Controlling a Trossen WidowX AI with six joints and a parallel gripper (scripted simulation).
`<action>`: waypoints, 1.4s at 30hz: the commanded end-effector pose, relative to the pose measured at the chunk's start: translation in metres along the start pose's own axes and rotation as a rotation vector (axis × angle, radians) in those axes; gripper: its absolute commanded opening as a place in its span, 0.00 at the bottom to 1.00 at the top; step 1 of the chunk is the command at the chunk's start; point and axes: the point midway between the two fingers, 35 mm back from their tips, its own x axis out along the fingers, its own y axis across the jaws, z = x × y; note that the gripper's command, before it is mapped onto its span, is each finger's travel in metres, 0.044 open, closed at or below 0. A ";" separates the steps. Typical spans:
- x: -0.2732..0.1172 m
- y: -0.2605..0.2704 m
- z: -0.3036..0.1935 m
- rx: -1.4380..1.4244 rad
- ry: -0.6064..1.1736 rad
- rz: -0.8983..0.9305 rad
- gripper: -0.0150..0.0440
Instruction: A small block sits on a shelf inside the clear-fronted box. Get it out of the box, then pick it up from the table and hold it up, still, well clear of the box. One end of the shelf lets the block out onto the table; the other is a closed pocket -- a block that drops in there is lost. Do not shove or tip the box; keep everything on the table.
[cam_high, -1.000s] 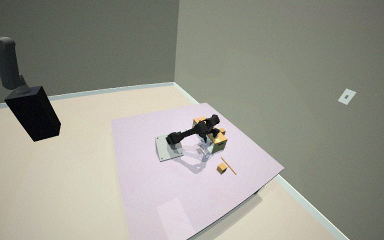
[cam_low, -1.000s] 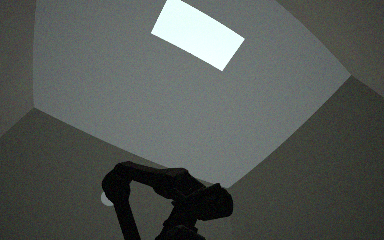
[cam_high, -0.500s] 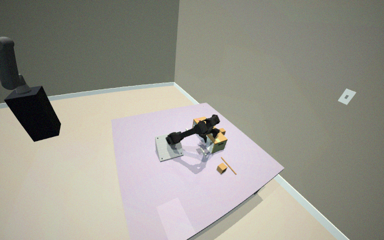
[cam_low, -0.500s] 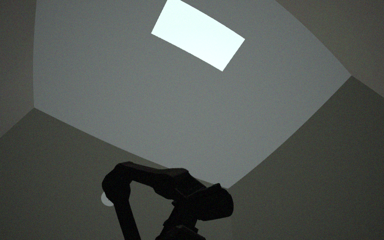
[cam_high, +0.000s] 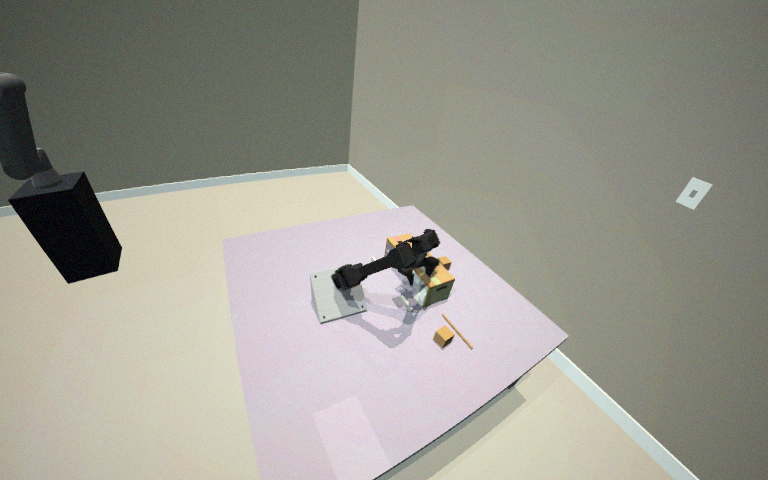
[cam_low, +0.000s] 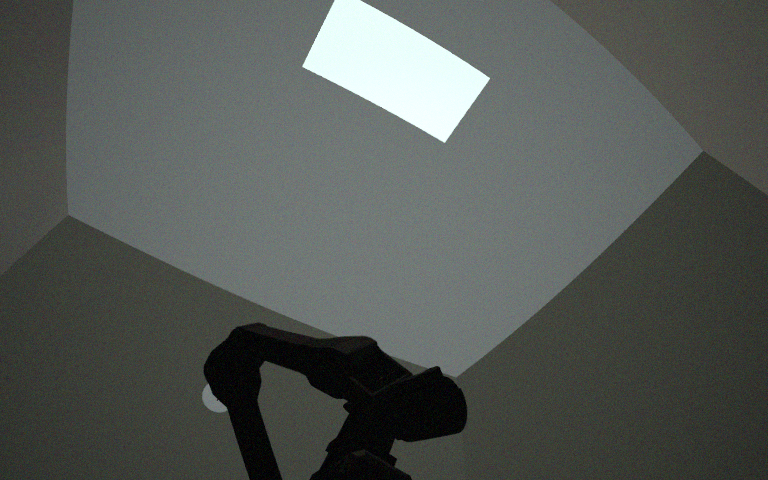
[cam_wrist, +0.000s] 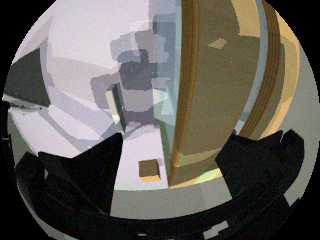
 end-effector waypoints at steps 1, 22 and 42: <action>-0.006 -0.001 -0.002 0.000 -0.002 0.000 0.93; -0.050 -0.002 -0.017 0.016 -0.003 -0.011 0.89; -0.048 0.020 -0.042 2.096 -0.274 0.152 0.74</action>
